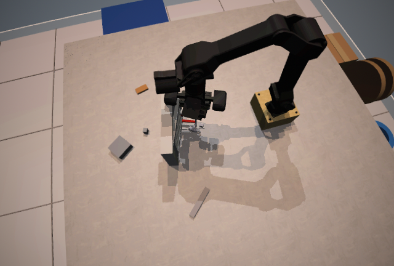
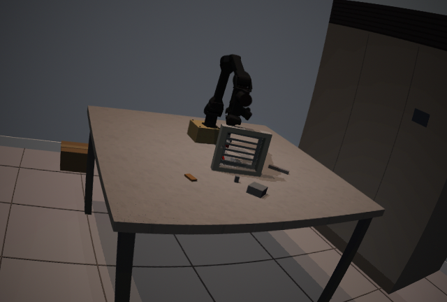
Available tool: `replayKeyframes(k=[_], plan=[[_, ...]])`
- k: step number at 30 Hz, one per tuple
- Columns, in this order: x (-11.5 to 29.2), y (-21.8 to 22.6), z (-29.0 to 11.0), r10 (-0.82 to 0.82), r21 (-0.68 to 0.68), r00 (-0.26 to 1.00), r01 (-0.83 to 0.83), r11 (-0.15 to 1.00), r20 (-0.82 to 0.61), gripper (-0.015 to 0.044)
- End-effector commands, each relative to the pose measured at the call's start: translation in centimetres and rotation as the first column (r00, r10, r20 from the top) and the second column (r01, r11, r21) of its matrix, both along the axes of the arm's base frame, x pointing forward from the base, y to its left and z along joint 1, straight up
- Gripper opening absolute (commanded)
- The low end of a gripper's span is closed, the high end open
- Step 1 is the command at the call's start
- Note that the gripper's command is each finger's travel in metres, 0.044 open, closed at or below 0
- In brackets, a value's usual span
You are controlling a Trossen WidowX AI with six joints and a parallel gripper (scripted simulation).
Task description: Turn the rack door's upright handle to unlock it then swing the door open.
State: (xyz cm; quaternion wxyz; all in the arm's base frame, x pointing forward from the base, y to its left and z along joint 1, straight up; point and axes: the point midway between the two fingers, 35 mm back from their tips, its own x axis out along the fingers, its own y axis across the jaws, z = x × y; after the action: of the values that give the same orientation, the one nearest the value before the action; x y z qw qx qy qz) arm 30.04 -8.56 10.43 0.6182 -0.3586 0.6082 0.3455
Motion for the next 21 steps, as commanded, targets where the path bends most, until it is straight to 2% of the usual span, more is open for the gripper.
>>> replayKeyframes(k=[1, 21], plan=[[-0.3, 0.5, 0.0, -0.093, 0.003, 0.996, 0.093, 0.996, 0.011, 0.0017], [-2.6, 3.8, -0.1, -0.407, 0.016, 0.913, 0.407, 0.913, 0.008, 0.0017]])
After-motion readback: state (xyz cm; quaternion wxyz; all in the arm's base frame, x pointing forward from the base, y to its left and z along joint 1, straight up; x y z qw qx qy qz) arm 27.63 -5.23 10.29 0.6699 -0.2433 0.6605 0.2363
